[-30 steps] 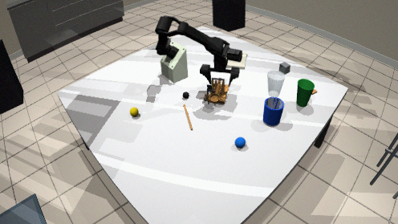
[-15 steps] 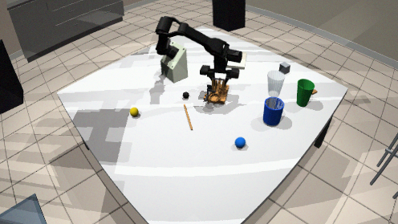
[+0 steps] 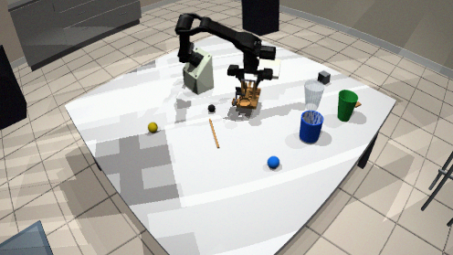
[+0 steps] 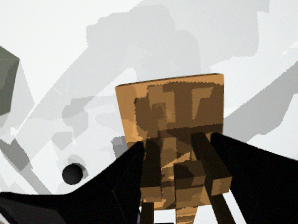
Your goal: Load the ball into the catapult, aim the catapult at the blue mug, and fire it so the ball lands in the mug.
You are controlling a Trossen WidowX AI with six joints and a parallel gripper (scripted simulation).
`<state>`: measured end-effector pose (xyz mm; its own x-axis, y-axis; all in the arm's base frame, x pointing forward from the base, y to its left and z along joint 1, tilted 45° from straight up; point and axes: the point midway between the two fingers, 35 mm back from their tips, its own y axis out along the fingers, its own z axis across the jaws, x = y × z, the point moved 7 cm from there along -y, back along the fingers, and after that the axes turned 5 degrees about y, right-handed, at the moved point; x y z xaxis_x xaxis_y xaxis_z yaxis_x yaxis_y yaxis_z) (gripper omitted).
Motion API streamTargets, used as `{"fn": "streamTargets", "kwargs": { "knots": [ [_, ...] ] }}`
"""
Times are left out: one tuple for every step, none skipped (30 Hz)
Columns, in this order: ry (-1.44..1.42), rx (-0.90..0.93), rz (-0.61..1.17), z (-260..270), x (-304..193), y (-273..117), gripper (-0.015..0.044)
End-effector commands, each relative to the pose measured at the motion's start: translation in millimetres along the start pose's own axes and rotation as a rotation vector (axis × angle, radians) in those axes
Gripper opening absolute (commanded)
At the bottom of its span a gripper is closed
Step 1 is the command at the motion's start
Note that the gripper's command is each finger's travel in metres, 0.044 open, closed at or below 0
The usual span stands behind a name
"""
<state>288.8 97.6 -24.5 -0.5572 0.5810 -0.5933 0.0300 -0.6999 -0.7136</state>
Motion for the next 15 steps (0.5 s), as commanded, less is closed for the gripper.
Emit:
{"fn": "streamTargets", "kwargs": {
  "knots": [
    [0.053, 0.0, -0.003, -0.3, -1.5, -4.6, 0.0],
    [0.086, 0.0, -0.002, -0.3, -1.5, -4.5, 0.0],
    [0.119, 0.0, -0.002, -0.4, -1.6, -4.4, 0.0],
    [0.153, 0.0, -0.002, -0.5, -1.6, -4.3, 0.0],
    [0.187, 0.0, -0.002, -0.6, -1.7, -4.2, 0.0],
    [0.221, 0.0, -0.002, -0.7, -1.7, -4.1, 0.0],
    [0.254, 0.0, -0.002, -0.7, -1.8, -4.0, 0.0],
    [0.289, 0.0, -0.001, -1.0, -1.9, -3.9, 0.0],
    [0.323, 0.0, -0.001, -1.3, -1.9, -3.8, 0.0],
    [0.357, 0.0, -0.001, -1.6, -2.0, -3.7, 0.0],
    [0.391, 0.0, -0.001, -2.0, -2.0, -3.6, 0.0],
    [0.426, 0.0, -0.001, -2.5, -2.1, -3.4, 0.0],
    [0.46, 0.0, -0.001, -2.9, -2.2, -3.3, 0.0],
    [0.494, -0.001, 0.0, -3.5, -2.3, -3.2, 0.0],
    [0.528, -0.001, 0.0, -4.1, -2.4, -3.1, 0.0]
  ]
}}
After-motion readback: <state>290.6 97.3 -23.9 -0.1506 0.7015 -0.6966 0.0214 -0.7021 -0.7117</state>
